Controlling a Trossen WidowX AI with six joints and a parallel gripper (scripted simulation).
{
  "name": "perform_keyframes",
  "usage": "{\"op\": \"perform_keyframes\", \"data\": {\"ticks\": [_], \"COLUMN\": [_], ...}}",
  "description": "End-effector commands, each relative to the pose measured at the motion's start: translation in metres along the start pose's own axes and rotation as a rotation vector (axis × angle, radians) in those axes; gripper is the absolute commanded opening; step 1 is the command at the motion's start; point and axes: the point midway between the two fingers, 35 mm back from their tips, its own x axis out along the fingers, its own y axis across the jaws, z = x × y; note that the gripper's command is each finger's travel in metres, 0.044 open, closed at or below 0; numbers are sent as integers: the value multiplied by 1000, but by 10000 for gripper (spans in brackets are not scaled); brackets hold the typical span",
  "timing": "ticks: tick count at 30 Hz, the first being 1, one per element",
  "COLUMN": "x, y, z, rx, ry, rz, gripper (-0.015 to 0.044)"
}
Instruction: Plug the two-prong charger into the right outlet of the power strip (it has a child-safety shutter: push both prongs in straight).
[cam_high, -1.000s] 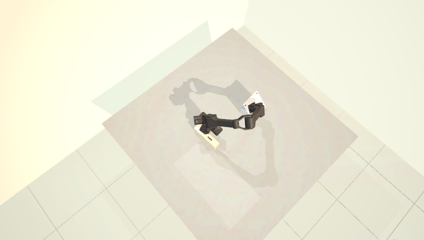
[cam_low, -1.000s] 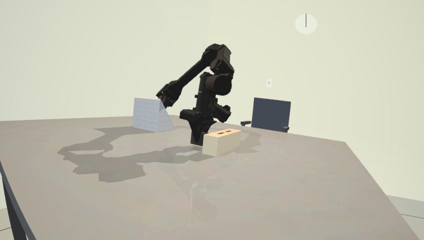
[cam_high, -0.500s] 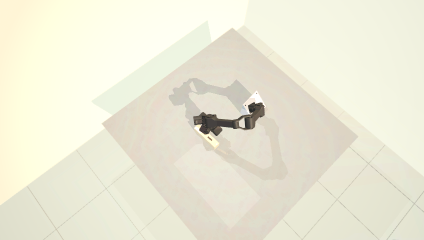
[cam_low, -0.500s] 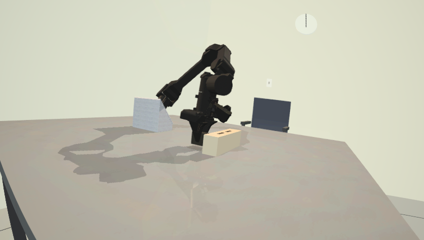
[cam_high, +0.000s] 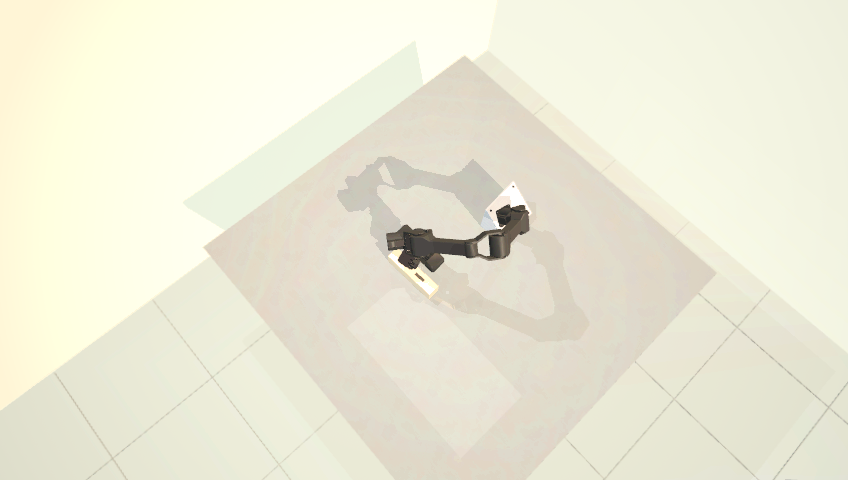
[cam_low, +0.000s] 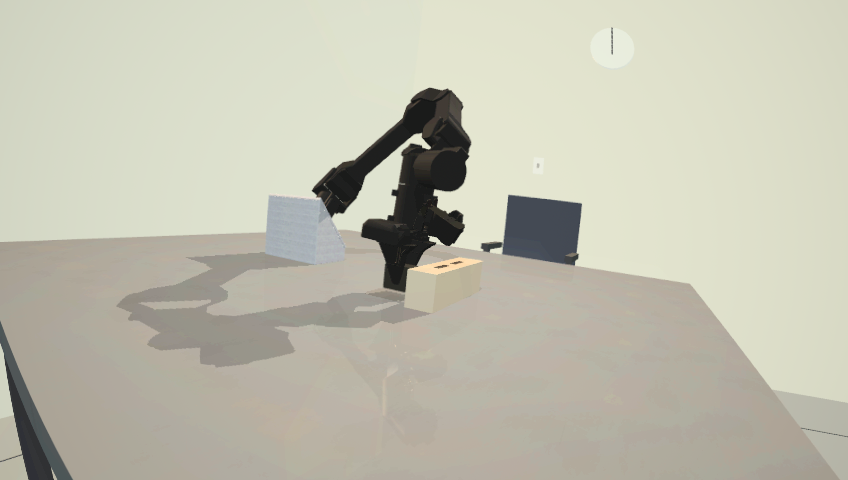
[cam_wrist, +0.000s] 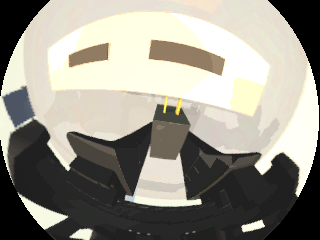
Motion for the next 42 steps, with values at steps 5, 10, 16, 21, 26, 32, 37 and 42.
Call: {"op": "perform_keyframes", "data": {"ticks": [5,10,16,21,26,32,37,42], "x": [-1,-1,-1,-1,-1,-1,-1,-1], "y": [0,0,0,0,0,0,0,0], "z": [2,3,3,3,4,5,6,5], "rx": [5,5,5,5,5,5,5,5], "ry": [-3,-3,-3,-3,-4,-4,-4,-4], "rz": [1,1,1,1,1,1,1,1], "gripper": [0,0,0,0,0,0,0,0]}}
